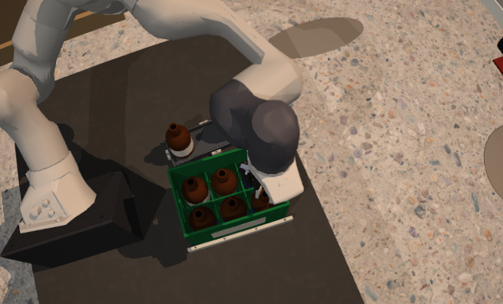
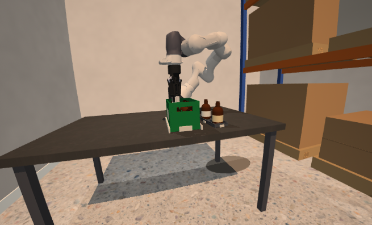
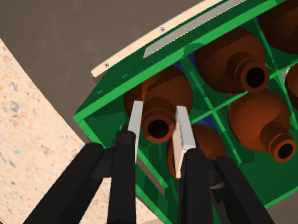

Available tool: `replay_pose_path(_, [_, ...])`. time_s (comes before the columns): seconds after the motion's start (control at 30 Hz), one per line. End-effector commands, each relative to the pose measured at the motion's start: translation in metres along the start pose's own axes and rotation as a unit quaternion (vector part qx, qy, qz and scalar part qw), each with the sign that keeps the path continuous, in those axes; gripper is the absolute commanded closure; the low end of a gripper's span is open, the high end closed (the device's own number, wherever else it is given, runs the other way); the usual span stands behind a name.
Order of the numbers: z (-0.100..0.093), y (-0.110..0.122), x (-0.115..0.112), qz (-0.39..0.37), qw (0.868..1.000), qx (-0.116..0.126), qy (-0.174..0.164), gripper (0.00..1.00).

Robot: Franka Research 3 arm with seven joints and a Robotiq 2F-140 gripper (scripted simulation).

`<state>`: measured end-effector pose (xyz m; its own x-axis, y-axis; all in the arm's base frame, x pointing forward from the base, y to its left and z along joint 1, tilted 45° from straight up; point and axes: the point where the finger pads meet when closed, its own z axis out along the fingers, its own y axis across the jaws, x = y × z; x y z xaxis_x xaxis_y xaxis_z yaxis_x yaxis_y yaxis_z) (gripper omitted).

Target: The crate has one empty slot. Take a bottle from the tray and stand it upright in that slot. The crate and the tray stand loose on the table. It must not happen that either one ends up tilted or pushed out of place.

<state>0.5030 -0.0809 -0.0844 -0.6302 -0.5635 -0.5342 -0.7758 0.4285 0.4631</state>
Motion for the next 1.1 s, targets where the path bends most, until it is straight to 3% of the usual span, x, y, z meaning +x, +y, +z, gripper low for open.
replay_pose_path(0.0, [0.0000,-0.0015,0.0003,-0.003,1.000,0.003,0.000,1.00])
replay_pose_path(0.73, [0.0000,-0.0015,0.0003,-0.003,1.000,0.003,0.000,1.00])
replay_pose_path(0.77, [0.0000,-0.0015,0.0003,-0.003,1.000,0.003,0.000,0.62])
replay_pose_path(1.07, [0.0000,-0.0015,0.0003,-0.003,1.000,0.003,0.000,0.62])
